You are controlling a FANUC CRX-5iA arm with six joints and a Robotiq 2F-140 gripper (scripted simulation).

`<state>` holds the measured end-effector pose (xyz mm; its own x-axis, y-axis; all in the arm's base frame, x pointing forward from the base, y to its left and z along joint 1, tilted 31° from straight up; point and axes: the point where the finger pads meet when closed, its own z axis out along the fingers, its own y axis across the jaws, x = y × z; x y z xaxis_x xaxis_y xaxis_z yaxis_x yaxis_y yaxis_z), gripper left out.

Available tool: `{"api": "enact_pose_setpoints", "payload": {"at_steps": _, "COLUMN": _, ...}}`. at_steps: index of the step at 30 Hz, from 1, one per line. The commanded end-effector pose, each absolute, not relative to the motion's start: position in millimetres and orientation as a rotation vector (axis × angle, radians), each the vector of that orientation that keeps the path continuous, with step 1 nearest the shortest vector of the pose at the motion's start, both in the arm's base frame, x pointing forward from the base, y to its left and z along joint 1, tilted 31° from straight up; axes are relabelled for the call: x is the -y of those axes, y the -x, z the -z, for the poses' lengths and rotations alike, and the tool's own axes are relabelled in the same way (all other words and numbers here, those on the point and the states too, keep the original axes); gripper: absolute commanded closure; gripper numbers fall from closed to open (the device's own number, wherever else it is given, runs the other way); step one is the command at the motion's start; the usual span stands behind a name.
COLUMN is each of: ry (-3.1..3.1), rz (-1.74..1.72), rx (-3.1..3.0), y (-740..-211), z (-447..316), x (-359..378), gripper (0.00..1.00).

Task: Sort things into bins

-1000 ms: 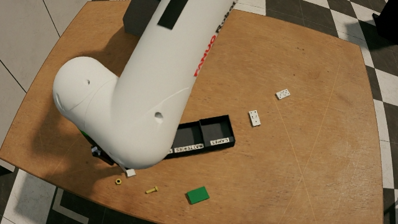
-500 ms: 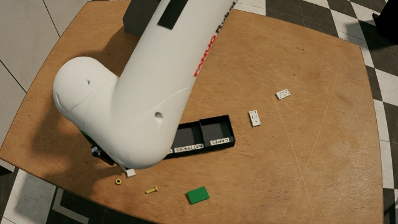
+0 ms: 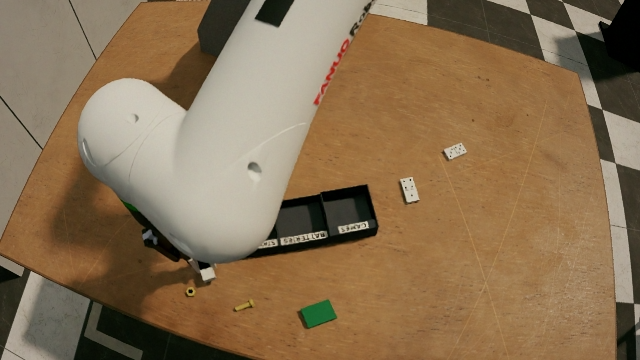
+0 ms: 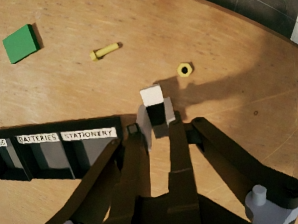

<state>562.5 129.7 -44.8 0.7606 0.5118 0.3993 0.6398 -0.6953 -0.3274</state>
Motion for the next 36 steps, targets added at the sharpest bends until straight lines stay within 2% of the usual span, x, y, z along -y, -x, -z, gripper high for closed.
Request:
{"api": "enact_pose_setpoints", "payload": {"at_steps": 1, "ry": 2.506, "rz": 0.386, "rx": 0.871, "y": -561, "z": 33, "x": -123, "gripper": 0.8}}
{"api": "enact_pose_setpoints", "payload": {"at_steps": 27, "ry": 2.506, "rz": 0.386, "rx": 0.871, "y": -558, "z": 11, "x": -110, "gripper": 0.8}}
{"api": "enact_pose_setpoints", "payload": {"at_steps": 36, "ry": 2.468, "rz": 0.418, "rx": 0.999, "y": -518, "z": 4, "x": -130, "gripper": 0.8}}
